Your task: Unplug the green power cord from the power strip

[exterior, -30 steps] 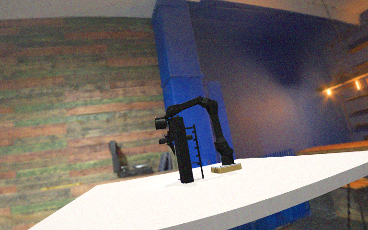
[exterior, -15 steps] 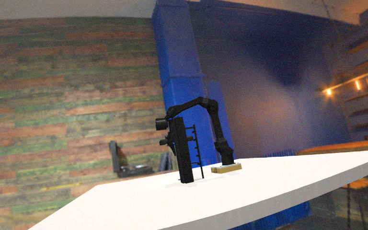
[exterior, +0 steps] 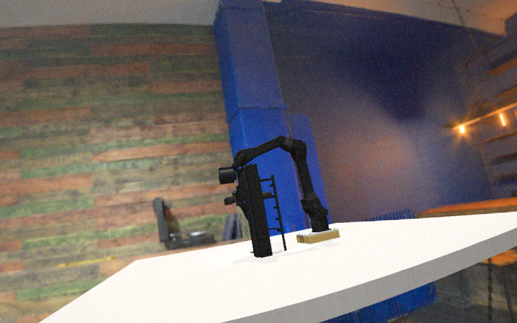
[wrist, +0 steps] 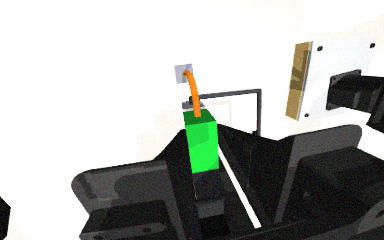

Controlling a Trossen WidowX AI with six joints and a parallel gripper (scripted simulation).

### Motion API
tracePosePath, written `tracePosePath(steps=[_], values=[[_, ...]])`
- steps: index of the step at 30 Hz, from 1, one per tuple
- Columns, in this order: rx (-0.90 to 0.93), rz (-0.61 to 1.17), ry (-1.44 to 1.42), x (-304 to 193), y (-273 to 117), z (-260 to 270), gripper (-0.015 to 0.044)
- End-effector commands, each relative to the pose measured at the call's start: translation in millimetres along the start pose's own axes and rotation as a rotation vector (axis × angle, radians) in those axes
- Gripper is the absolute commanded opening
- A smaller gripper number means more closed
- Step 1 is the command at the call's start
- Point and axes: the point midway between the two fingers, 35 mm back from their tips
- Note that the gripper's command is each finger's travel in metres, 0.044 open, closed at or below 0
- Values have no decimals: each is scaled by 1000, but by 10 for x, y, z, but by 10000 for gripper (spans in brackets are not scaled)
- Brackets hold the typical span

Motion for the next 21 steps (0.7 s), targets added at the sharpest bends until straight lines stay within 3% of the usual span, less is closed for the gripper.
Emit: tracePosePath(steps=[1,21], values=[[2,0,-1,0,-3,4,8],[1,-1,0,262,-6,-12,0]])
Point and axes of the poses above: the point midway between the two fingers, 35 mm back from their tips, its own y axis out along the fingers, its own z axis across the jaws, x = y × z, and after that the axes turned 8 degrees about -y, right-handed
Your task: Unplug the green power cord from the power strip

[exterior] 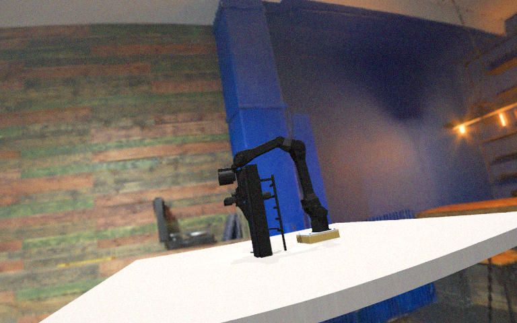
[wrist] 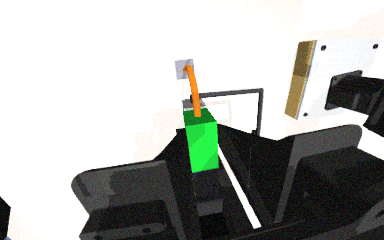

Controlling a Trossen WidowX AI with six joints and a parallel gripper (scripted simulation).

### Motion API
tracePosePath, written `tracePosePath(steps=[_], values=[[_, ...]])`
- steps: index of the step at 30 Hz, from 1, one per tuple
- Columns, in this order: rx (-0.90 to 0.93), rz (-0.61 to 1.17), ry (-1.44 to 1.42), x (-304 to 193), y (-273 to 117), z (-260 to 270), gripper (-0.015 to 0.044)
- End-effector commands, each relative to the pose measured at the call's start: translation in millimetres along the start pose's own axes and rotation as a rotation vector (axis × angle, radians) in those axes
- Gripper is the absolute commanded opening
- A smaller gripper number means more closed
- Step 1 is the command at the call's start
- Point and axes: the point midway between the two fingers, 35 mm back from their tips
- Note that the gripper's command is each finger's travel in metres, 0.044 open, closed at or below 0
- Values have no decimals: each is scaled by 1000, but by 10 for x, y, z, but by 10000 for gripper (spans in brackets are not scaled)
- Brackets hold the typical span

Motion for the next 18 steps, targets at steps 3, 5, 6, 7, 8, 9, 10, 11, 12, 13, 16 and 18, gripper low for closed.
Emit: tracePosePath(steps=[3,5,6,7,8,9,10,11,12,13,16,18], values=[[-3,-55,20,282,-41,-33,0],[-4,-55,21,314,-44,-39,0],[-4,-55,21,330,-47,-42,0],[-4,-55,21,346,-49,-46,0],[-4,-55,21,361,-51,-50,0],[-4,-55,21,377,-54,-54,0],[-4,-55,21,393,-56,-58,0],[-4,-55,21,409,-59,-62,0],[-4,-55,21,424,-62,-66,0],[-4,-55,21,440,-65,-71,0],[-4,-55,22,486,-75,-86,0],[-4,-55,22,515,-81,-96,0]])
Point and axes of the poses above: the point midway between the two fingers, 35 mm back from their tips, its own y axis out along the fingers, its own z axis across the jaws, x = y × z, and after that the axes turned 8 degrees about -y, right-handed
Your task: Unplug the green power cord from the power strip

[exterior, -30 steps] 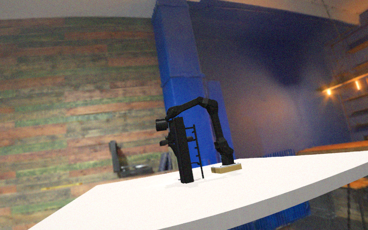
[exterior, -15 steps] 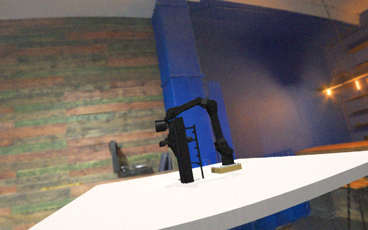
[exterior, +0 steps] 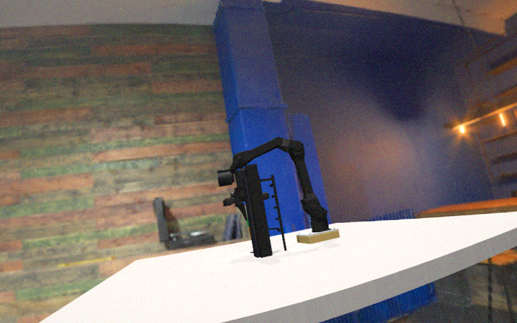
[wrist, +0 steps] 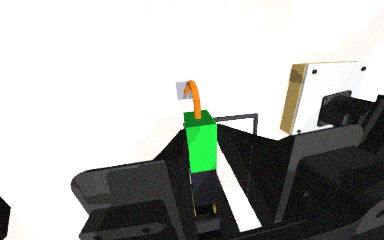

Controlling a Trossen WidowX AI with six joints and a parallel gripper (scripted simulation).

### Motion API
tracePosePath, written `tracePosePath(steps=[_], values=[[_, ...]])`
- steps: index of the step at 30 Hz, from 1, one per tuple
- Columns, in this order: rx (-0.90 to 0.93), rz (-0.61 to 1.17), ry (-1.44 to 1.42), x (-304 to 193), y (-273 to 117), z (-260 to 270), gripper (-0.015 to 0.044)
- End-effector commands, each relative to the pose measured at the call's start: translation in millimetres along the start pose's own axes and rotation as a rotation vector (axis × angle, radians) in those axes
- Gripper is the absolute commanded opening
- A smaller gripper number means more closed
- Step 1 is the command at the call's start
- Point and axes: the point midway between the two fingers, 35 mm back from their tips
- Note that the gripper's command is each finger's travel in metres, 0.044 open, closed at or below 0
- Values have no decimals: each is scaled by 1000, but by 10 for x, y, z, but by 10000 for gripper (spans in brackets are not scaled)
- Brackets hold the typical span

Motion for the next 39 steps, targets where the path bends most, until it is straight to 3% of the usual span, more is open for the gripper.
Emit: tracePosePath(steps=[1,14,18,23,39], values=[[5,-30,32,235,-49,-38,0],[5,-28,34,84,-2,-35,341],[5,-29,34,283,-51,-55,440],[4,-32,34,673,-142,-140,440],[4,-32,34,673,-142,-140,440]])
Point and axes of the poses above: the point midway between the two fingers, 35 mm back from their tips, its own y axis out along the fingers, its own z axis across the jaws, x = y × z, and after that the axes turned 8 degrees about -y, right-handed
